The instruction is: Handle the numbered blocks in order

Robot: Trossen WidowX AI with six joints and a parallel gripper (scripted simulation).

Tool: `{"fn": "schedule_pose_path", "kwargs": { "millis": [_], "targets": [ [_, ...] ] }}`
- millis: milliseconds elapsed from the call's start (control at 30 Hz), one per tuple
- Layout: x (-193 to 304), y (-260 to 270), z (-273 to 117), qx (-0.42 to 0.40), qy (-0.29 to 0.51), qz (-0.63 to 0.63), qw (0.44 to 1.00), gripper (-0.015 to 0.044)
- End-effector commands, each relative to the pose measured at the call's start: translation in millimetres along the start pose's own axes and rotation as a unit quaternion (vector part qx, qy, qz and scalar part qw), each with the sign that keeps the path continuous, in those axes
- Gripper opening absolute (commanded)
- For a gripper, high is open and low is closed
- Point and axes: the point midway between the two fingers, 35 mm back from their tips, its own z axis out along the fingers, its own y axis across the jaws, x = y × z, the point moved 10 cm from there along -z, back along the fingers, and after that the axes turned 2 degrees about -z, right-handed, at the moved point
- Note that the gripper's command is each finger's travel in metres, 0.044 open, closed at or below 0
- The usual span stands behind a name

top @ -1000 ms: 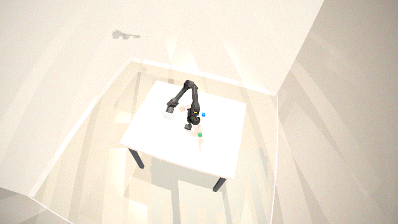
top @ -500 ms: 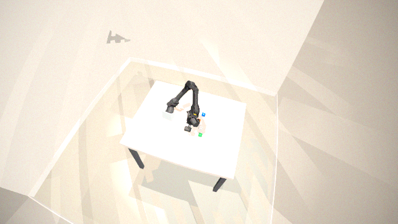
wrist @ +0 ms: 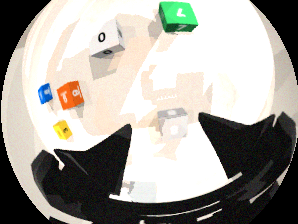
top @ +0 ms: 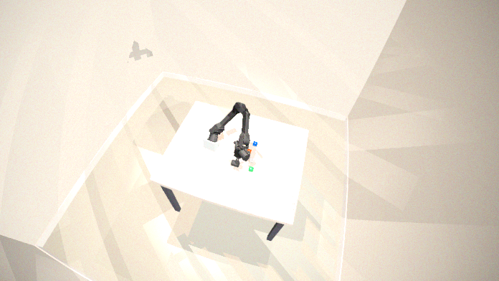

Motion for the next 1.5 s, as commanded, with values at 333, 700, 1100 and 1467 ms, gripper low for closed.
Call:
{"fn": "schedule_pose_path", "kwargs": {
  "millis": [333, 700, 1100, 1467],
  "targets": [
    [2.0, -0.1, 4.2, -0.004, 0.002, 0.006, 1.000, 0.0120],
    [2.0, -0.1, 4.2, -0.004, 0.002, 0.006, 1.000, 0.0120],
    [2.0, -0.1, 4.2, -0.004, 0.002, 0.006, 1.000, 0.0120],
    [1.9, -0.3, -5.6, -0.004, 0.002, 0.006, 1.000, 0.0120]
  ]
}}
